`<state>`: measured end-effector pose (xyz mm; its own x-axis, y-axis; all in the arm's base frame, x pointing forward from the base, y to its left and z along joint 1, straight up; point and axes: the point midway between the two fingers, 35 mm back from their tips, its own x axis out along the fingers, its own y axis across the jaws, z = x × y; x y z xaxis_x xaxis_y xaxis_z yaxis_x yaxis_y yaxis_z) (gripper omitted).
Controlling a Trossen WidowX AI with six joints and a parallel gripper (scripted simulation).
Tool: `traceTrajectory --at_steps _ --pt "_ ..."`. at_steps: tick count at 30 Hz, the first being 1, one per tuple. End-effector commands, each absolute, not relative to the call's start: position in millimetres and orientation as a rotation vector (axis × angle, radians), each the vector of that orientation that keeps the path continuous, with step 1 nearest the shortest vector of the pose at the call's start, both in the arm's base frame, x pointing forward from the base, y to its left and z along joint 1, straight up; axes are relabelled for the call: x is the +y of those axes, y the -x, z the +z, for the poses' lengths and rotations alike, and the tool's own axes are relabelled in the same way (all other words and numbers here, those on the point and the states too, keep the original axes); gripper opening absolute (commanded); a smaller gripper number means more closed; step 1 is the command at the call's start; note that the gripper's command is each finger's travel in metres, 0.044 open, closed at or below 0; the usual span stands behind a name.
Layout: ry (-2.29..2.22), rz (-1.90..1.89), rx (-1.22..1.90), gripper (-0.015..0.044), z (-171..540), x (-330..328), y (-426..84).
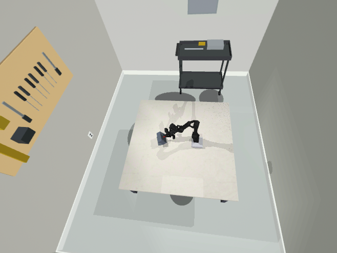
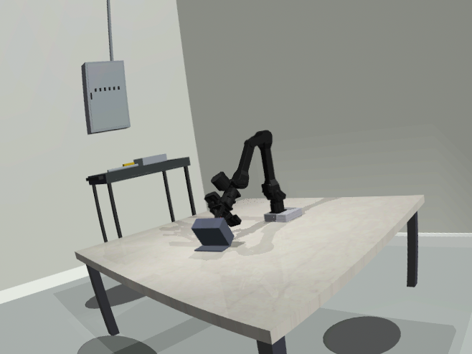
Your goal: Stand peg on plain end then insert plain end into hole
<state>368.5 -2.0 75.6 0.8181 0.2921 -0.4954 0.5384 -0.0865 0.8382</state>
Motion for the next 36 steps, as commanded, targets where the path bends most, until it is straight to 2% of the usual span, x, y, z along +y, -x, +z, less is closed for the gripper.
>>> traceTrajectory --at_steps 1,14,30,31,36 --pt "-1.686 -0.236 0.65 0.0 75.0 -2.5 -370.6" --pt "-1.684 -0.231 0.656 0.0 74.8 -1.7 -370.2" --pt "-1.683 -0.232 0.656 0.042 75.9 -2.4 -369.0" --pt "-1.683 -0.232 0.656 0.044 76.4 -2.7 -368.5" --pt "-1.683 -0.233 0.656 0.044 79.4 -4.9 -364.9"
